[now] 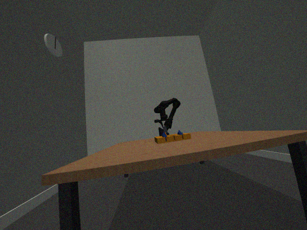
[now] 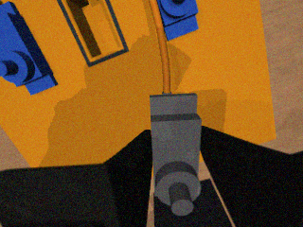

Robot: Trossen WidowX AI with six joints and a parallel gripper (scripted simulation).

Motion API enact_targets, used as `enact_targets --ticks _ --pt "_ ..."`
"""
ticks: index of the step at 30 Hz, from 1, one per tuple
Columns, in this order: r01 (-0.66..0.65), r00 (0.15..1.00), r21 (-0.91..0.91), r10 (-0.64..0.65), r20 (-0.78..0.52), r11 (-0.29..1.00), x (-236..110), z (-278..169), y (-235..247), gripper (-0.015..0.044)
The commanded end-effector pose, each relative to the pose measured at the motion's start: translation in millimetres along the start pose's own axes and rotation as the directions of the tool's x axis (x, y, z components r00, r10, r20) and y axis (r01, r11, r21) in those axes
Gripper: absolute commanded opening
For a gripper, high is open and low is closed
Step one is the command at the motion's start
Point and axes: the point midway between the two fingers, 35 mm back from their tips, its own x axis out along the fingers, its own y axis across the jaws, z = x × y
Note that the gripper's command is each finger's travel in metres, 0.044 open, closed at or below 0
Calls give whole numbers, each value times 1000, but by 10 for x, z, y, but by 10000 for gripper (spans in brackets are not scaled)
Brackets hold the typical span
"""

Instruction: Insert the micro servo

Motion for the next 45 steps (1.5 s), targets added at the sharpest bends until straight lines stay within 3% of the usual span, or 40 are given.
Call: enact_targets --ticks 1,9,20,25,45 --pt "7 1000 -2 -7 4 1000 -16 8 54 0" --pt "5 1000 -2 -5 3 1000 -13 -81 370 0" --pt "5 1000 -196 -5 3 981 -12 -83 379 0" --pt "5 1000 -201 -5 3 980 -12 -64 384 0" --pt "5 1000 -204 -4 7 979 -23 643 594 0"
